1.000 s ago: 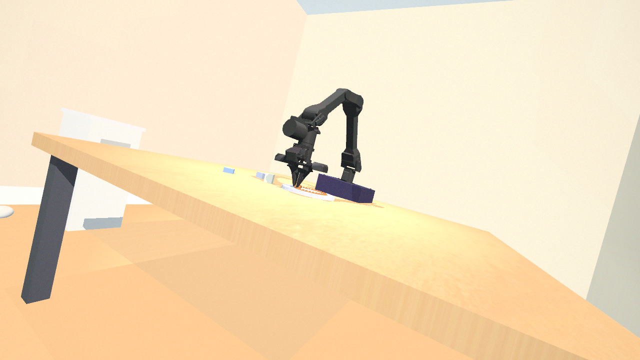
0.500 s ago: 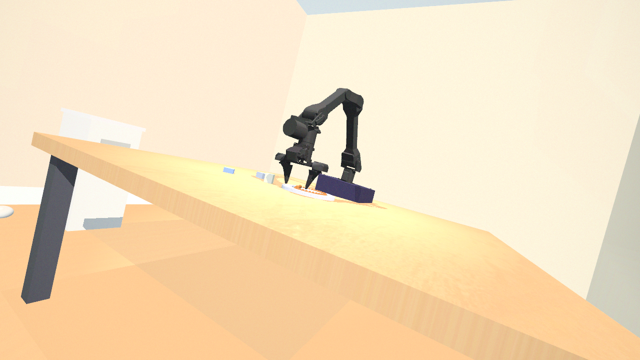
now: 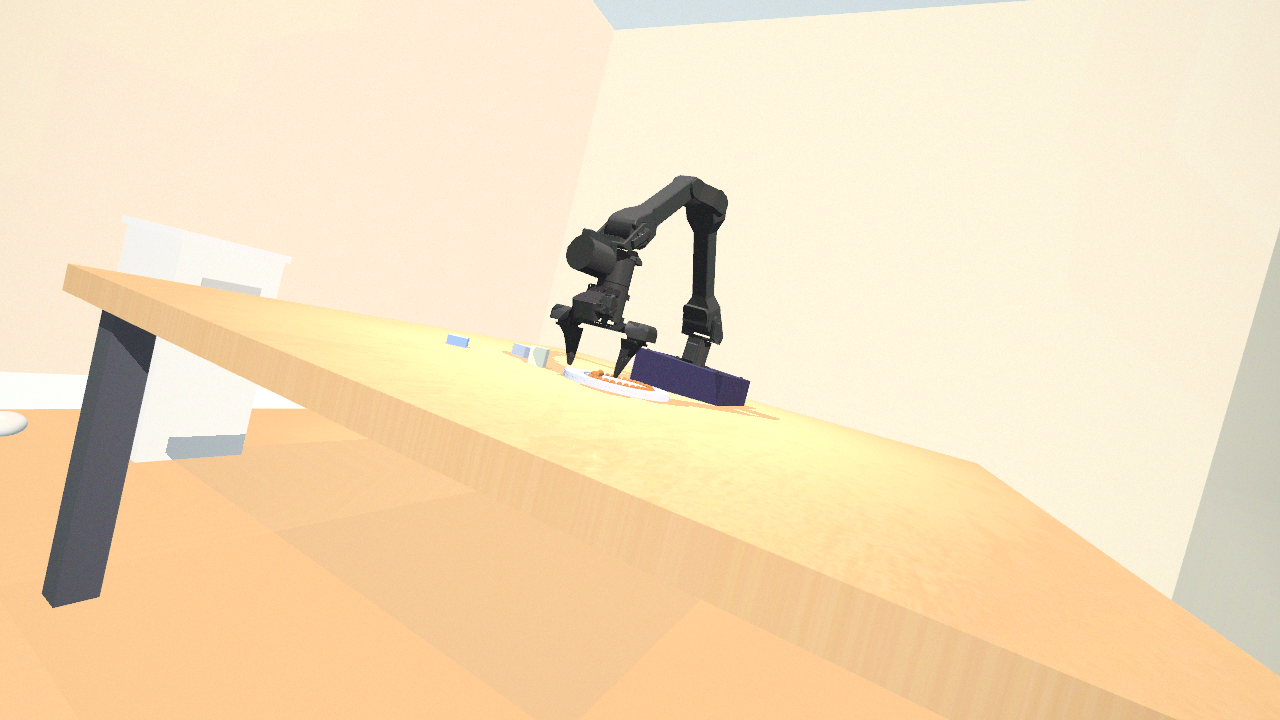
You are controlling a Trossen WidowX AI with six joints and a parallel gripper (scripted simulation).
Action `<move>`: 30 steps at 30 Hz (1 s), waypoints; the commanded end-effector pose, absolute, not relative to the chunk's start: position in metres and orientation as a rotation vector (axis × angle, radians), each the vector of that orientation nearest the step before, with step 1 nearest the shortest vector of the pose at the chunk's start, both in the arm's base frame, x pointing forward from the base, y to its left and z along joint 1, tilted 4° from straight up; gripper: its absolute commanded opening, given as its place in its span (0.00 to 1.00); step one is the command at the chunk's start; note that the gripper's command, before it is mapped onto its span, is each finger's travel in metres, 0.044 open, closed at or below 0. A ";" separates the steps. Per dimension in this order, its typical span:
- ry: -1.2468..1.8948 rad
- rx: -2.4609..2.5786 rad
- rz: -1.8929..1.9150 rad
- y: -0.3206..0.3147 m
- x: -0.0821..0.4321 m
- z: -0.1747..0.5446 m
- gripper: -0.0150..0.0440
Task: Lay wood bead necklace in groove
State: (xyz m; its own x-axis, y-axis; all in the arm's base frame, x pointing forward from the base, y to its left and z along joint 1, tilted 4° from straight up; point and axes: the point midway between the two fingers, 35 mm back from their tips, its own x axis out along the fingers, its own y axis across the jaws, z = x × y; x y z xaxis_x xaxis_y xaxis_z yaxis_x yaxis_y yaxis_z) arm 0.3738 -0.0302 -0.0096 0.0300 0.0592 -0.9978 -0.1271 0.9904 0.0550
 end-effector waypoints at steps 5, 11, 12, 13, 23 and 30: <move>1.534 -0.055 0.146 -0.031 0.372 -0.005 0.91; 1.536 -0.045 0.135 -0.034 0.362 0.022 0.64; 1.536 -0.045 0.135 -0.034 0.362 0.022 0.60; 1.536 -0.045 0.135 -0.034 0.362 0.022 0.56; 1.527 -0.046 0.133 -0.034 0.365 0.012 0.46; 1.530 -0.046 0.134 -0.033 0.364 0.002 0.46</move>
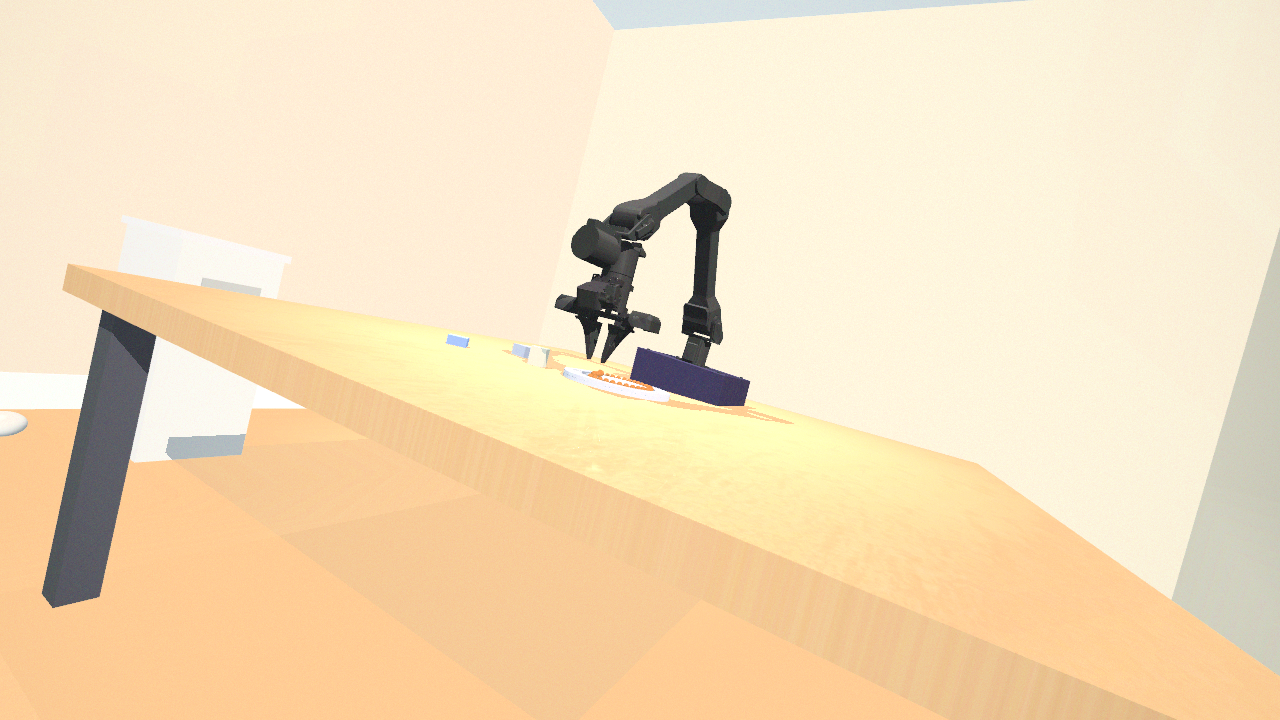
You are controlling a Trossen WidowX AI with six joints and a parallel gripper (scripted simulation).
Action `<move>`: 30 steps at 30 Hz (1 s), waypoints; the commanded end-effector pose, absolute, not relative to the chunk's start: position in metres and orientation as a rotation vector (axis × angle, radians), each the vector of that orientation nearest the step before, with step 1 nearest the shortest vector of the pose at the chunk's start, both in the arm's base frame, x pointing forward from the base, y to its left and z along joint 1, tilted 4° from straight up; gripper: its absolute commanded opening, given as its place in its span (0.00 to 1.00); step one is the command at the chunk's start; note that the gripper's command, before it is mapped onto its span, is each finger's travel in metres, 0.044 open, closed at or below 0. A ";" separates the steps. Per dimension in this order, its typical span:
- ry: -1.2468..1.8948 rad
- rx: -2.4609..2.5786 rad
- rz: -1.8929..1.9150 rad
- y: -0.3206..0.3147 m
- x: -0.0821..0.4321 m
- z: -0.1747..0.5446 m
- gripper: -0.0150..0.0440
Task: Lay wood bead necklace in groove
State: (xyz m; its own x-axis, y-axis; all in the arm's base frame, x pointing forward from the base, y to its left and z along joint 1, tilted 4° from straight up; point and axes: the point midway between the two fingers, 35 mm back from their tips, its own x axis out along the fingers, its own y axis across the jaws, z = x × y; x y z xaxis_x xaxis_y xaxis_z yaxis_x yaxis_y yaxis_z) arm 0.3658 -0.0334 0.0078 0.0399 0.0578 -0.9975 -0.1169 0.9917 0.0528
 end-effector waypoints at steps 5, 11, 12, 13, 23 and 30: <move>1.533 -0.045 0.135 -0.032 0.364 -0.006 0.46; 1.535 -0.045 0.135 -0.032 0.363 -0.016 0.46; 1.536 -0.045 0.135 -0.032 0.363 -0.017 0.46; 1.536 -0.045 0.135 -0.032 0.363 -0.018 0.46; 1.536 -0.048 0.138 -0.032 0.363 -0.016 0.25; 1.536 -0.048 0.138 -0.032 0.363 -0.016 0.25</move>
